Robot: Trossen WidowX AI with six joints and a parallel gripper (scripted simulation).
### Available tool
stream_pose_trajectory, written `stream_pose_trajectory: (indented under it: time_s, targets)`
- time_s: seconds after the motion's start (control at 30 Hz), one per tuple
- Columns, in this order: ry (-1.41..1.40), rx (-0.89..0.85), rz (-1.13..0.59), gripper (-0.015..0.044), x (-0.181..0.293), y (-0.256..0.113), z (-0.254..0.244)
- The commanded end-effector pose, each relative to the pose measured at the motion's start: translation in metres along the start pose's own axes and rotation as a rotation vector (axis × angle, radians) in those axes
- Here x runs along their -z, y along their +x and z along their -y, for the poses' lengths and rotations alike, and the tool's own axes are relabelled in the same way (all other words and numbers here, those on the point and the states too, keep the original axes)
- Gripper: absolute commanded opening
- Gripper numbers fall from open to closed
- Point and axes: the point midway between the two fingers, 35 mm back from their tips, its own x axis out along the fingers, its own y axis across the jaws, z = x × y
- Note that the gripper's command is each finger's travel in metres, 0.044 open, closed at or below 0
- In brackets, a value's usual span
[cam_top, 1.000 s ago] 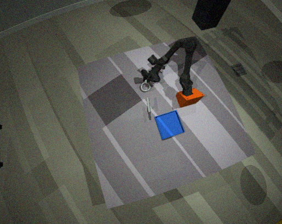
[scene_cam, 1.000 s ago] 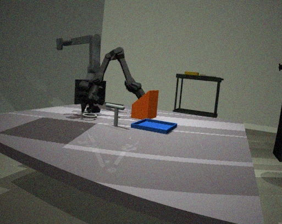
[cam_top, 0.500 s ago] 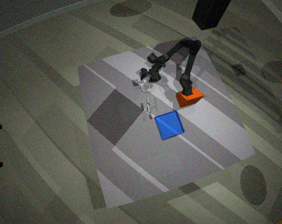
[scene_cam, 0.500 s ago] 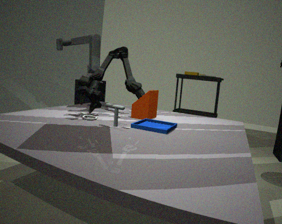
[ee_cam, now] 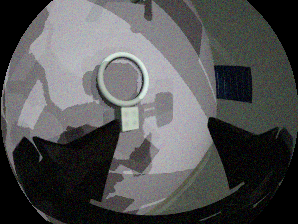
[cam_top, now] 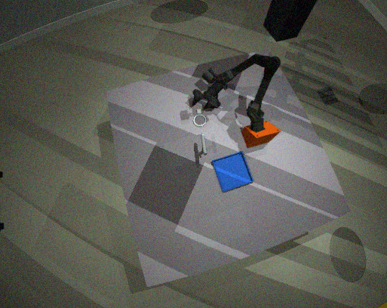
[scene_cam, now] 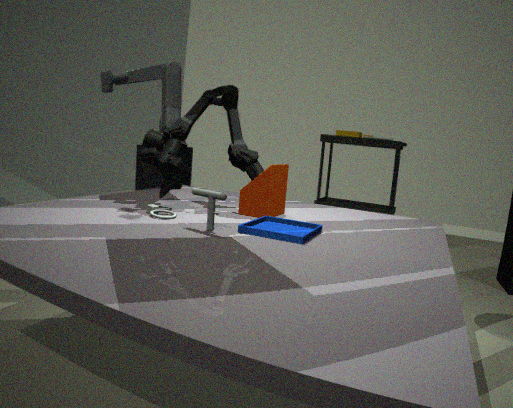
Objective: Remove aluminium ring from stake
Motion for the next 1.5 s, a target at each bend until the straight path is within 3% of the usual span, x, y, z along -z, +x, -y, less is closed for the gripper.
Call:
stream_pose_trajectory:
  time_s: [0.0,0.43,0.73,1.47]
  targets:
    - [-0.001,0.0,0.004,0.044,-0.001,0.001,0.0]
    - [-0.001,0.0,0.004,0.044,-0.001,0.001,0.0]
    - [0.252,-0.057,0.003,0.0204,-0.001,0.005,-0.002]
    - [0.989,-0.214,-0.095,0.02,-0.002,0.015,-0.007]
